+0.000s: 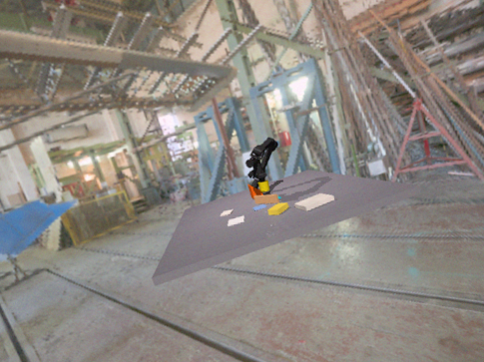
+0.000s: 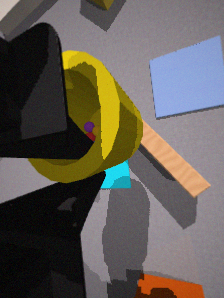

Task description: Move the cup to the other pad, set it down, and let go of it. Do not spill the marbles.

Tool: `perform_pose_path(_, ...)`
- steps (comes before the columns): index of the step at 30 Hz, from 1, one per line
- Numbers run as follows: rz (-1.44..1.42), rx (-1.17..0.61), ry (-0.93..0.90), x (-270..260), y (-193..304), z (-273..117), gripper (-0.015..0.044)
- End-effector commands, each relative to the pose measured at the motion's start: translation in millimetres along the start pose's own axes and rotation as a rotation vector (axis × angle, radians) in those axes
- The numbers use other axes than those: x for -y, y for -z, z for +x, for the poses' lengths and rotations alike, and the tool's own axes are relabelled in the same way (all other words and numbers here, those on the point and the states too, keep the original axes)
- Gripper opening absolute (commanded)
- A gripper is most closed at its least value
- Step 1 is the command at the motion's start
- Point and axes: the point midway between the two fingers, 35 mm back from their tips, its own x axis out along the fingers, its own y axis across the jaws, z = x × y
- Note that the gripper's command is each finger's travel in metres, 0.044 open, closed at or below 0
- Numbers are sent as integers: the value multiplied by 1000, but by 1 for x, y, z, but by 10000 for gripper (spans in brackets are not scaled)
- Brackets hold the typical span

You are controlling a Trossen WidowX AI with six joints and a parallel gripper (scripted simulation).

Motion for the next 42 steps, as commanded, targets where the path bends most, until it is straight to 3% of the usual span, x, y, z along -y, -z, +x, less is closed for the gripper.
perform_pose_path(1, 3, -1, -6, 4, 8, -1, 0)
perform_pose_path(42, 4, -3, -5, 35, 51, 7, 0)
